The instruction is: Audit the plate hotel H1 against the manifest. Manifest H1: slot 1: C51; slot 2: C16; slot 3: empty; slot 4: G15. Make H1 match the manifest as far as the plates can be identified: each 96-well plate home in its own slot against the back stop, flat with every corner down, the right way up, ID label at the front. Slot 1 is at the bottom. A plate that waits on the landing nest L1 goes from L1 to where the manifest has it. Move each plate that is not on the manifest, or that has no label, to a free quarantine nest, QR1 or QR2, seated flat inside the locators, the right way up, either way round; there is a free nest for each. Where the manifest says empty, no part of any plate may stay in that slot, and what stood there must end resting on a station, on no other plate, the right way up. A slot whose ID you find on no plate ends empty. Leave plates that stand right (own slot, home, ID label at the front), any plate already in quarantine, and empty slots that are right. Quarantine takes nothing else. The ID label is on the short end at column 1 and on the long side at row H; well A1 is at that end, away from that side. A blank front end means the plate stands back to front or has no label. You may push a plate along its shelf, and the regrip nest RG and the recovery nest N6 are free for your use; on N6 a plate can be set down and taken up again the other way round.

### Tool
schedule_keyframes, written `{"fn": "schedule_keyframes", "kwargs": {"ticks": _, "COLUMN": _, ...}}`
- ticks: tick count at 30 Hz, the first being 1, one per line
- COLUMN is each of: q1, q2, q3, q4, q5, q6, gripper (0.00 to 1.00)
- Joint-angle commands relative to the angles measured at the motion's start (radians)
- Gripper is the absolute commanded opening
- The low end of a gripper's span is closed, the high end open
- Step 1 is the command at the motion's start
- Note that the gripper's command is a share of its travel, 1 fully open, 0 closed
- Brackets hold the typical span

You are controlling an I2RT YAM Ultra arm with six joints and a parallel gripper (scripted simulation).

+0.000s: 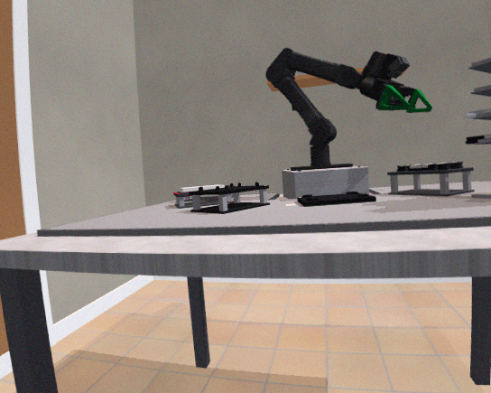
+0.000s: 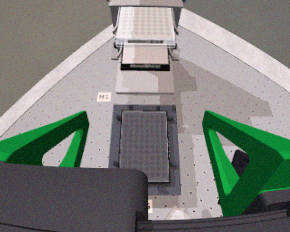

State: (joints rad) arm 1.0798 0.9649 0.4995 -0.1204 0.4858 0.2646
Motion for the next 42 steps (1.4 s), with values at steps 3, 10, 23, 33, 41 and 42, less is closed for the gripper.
{"fn": "schedule_keyframes", "kwargs": {"ticks": 3, "q1": -0.004, "q2": 0.022, "q3": -0.042, "q4": 0.106, "q5": 0.004, "q6": 0.001, "gripper": 1.0}}
{"fn": "schedule_keyframes", "kwargs": {"ticks": 10, "q1": -0.005, "q2": 0.049, "q3": -0.094, "q4": 0.185, "q5": 0.003, "q6": 0.0, "gripper": 1.0}}
{"fn": "schedule_keyframes", "kwargs": {"ticks": 23, "q1": -0.01, "q2": 0.139, "q3": -0.183, "q4": 0.366, "q5": -0.002, "q6": -0.003, "gripper": 1.0}}
{"fn": "schedule_keyframes", "kwargs": {"ticks": 33, "q1": -0.013, "q2": 0.153, "q3": -0.185, "q4": 0.382, "q5": -0.004, "q6": -0.005, "gripper": 1.0}}
{"fn": "schedule_keyframes", "kwargs": {"ticks": 41, "q1": -0.013, "q2": 0.153, "q3": -0.185, "q4": 0.382, "q5": -0.004, "q6": -0.005, "gripper": 1.0}}
{"fn": "schedule_keyframes", "kwargs": {"ticks": 42, "q1": -0.013, "q2": 0.153, "q3": -0.185, "q4": 0.382, "q5": -0.004, "q6": -0.005, "gripper": 1.0}}
